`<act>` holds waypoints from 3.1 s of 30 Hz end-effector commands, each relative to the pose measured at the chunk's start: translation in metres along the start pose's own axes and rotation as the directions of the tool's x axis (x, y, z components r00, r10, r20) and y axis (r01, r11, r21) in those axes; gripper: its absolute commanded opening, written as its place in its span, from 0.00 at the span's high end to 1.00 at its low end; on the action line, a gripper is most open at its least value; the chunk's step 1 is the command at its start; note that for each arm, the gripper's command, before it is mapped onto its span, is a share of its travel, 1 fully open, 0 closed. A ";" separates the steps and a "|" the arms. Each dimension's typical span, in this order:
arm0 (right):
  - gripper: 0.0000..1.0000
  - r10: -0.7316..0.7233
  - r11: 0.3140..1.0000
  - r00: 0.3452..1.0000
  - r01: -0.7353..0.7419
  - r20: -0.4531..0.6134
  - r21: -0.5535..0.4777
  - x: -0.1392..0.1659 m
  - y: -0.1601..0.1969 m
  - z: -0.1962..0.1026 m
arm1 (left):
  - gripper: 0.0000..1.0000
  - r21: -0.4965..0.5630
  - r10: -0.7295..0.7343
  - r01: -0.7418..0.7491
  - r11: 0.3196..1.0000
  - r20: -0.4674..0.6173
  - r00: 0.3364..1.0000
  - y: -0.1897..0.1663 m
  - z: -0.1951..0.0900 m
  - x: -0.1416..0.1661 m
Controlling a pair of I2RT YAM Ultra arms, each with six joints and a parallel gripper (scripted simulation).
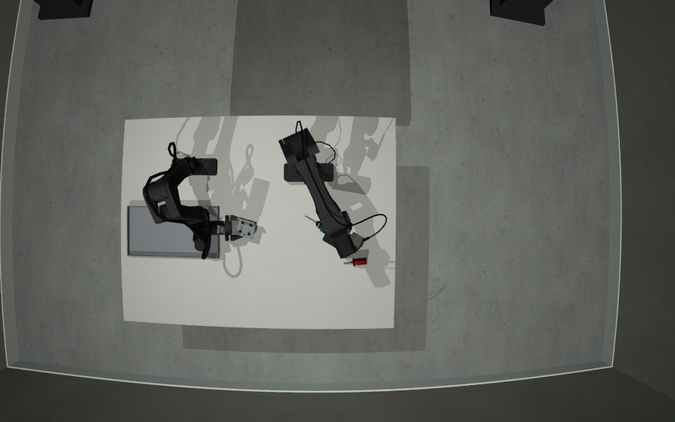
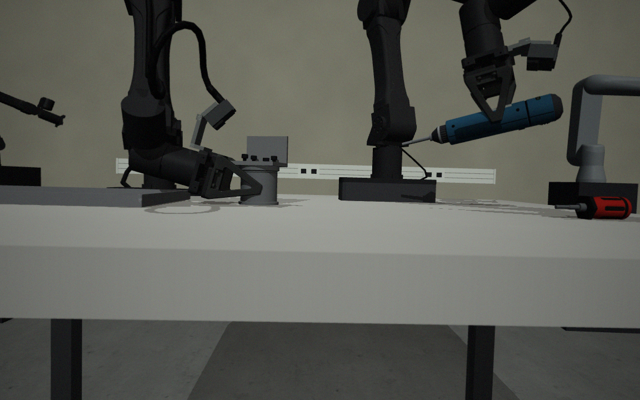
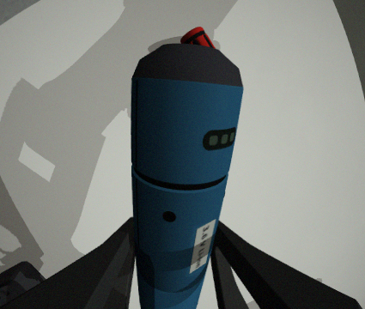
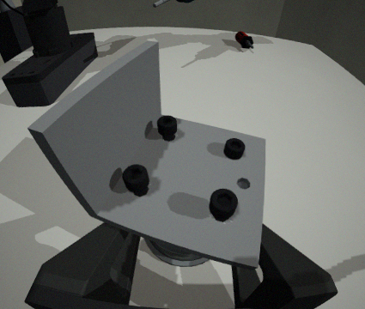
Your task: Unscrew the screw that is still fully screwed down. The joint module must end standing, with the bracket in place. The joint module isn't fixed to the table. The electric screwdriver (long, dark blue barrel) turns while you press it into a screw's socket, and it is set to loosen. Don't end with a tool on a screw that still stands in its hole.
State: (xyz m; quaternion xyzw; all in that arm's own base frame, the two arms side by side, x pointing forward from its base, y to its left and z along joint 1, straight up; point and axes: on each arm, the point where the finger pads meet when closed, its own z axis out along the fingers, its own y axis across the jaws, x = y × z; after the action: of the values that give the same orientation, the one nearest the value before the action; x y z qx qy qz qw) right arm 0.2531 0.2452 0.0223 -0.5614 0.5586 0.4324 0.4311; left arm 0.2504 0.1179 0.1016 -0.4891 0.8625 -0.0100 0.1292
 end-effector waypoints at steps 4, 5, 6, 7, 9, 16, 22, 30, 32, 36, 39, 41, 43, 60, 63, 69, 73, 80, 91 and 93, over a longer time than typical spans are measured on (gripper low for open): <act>0.41 -0.010 1.000 1.000 0.010 0.007 -0.006 -0.003 0.001 0.001 | 0.58 0.099 0.123 -0.136 0.986 0.131 0.984 -0.031 -0.019 -0.003; 0.41 -0.010 1.000 1.000 0.010 0.007 -0.006 -0.003 0.001 0.001 | 0.58 0.106 0.138 -0.153 0.982 0.141 0.980 -0.034 -0.020 -0.002; 0.41 -0.010 1.000 1.000 0.010 0.007 -0.006 -0.003 0.001 0.001 | 0.58 0.113 0.153 -0.170 0.979 0.151 0.977 -0.037 -0.021 0.000; 0.41 -0.010 1.000 1.000 0.010 0.007 -0.006 -0.003 0.001 0.001 | 0.58 0.134 0.147 -0.173 0.976 0.185 0.972 -0.045 -0.033 -0.011; 0.41 -0.010 1.000 1.000 0.010 0.007 -0.006 -0.003 0.001 0.001 | 0.58 0.134 0.147 -0.173 0.976 0.187 0.971 -0.045 -0.034 -0.011; 0.41 -0.010 1.000 1.000 0.010 0.007 -0.006 -0.003 0.001 0.001 | 0.58 0.157 0.222 -0.254 0.954 0.196 0.955 -0.052 -0.029 0.010; 0.41 -0.010 1.000 1.000 0.010 0.007 -0.006 -0.003 0.001 0.001 | 0.58 0.192 0.299 -0.352 0.916 0.260 0.918 -0.068 -0.037 0.020; 0.41 -0.010 1.000 1.000 0.010 0.007 -0.006 -0.003 0.001 0.001 | 0.58 0.213 0.333 -0.400 0.891 0.290 0.897 -0.076 -0.042 0.027; 0.41 -0.010 1.000 1.000 0.010 0.007 -0.006 -0.003 0.001 0.001 | 0.58 0.229 0.354 -0.431 0.873 0.310 0.882 -0.081 -0.045 0.032; 0.41 -0.010 1.000 1.000 0.010 0.007 -0.006 -0.003 0.001 0.001 | 0.58 0.254 0.387 -0.491 0.833 0.368 0.846 -0.094 -0.058 0.038; 0.41 -0.010 1.000 1.000 0.010 0.007 -0.006 -0.003 0.001 0.001 | 0.58 0.260 0.419 -0.533 0.805 0.388 0.821 -0.098 -0.057 0.047; 0.41 -0.010 1.000 1.000 0.010 0.007 -0.006 -0.003 0.001 0.001 | 0.58 0.279 0.409 -0.551 0.787 0.432 0.803 -0.109 -0.075 0.042; 0.41 -0.010 1.000 1.000 0.010 0.007 -0.006 -0.003 0.001 0.001 | 0.58 0.279 0.409 -0.551 0.787 0.433 0.803 -0.109 -0.075 0.042; 0.41 -0.010 1.000 1.000 0.010 0.007 -0.006 -0.003 0.001 0.001 | 0.58 0.321 0.470 -0.701 0.637 0.559 0.683 -0.131 -0.099 0.074; 0.41 -0.010 1.000 1.000 0.010 0.007 -0.006 -0.003 0.001 0.001 | 0.58 0.316 0.491 -0.710 0.629 0.546 0.678 -0.127 -0.088 0.082; 0.41 -0.010 1.000 1.000 0.010 0.007 -0.006 -0.003 0.001 0.001 | 0.58 0.336 0.489 -0.770 0.542 0.619 0.615 -0.138 -0.111 0.097; 0.41 -0.010 1.000 1.000 0.010 0.007 -0.006 -0.003 0.001 0.001 | 0.58 0.332 0.509 -0.807 0.488 0.643 0.573 -0.138 -0.105 0.112; 0.41 -0.010 1.000 1.000 0.010 0.007 -0.006 -0.003 0.001 0.001 | 0.58 0.338 0.495 -0.824 0.455 0.673 0.549 -0.143 -0.116 0.116; 0.41 -0.010 1.000 1.000 0.010 0.007 -0.006 -0.003 0.001 0.001 | 0.58 0.333 0.471 -0.897 0.292 0.766 0.438 -0.148 -0.133 0.150; 0.41 -0.010 1.000 1.000 0.010 0.007 -0.006 -0.003 0.001 0.001 | 0.58 0.338 0.437 -0.897 0.285 0.787 0.435 -0.153 -0.152 0.146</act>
State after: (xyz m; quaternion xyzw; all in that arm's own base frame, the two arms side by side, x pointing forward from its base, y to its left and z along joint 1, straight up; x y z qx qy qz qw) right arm 0.2531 0.2452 0.0223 -0.5614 0.5586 0.4324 0.4311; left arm 0.2594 -0.0923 0.1904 0.0539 0.8708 -0.1353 0.4695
